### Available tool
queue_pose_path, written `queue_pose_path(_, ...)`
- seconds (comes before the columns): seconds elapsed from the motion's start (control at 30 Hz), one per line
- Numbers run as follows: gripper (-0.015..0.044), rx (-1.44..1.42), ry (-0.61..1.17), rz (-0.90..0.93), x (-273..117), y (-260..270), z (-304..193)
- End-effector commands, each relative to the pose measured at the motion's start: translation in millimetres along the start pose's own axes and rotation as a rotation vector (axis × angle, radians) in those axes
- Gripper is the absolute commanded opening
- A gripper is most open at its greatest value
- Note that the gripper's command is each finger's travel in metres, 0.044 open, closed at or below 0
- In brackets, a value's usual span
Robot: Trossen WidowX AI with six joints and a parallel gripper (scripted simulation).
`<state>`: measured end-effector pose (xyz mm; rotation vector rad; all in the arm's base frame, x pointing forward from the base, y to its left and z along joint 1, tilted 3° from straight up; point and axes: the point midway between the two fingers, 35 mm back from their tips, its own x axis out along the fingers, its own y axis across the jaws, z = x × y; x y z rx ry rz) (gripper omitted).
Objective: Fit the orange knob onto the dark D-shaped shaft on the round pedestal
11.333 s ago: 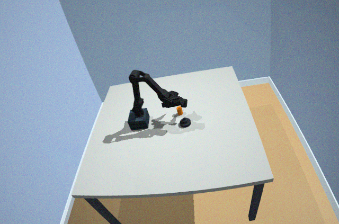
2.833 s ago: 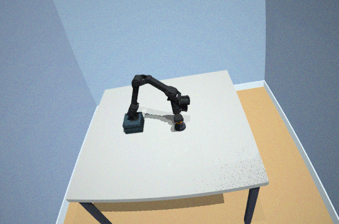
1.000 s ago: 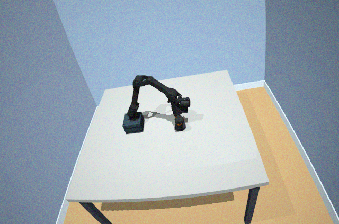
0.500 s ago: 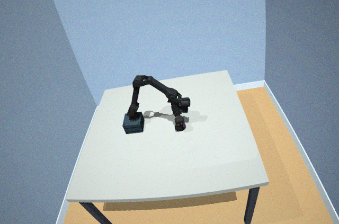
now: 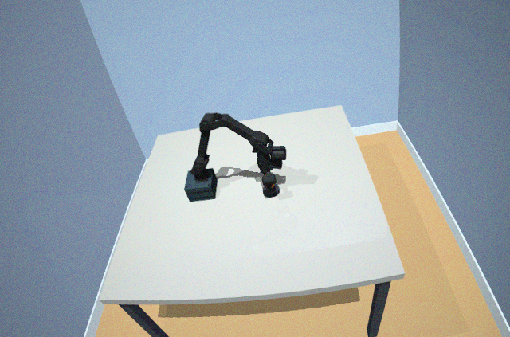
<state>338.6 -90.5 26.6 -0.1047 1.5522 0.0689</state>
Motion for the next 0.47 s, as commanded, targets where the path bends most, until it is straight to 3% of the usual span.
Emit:
queue_pose_path(0.0,0.044,0.002,-0.036,-0.014,-57.6,-1.5,5.1)
queue_pose_path(0.1,0.044,0.002,-0.036,-0.014,-86.0,0.3,1.0)
queue_pose_path(0.43,0.044,0.002,-0.036,-0.014,-86.2,-0.9,4.6)
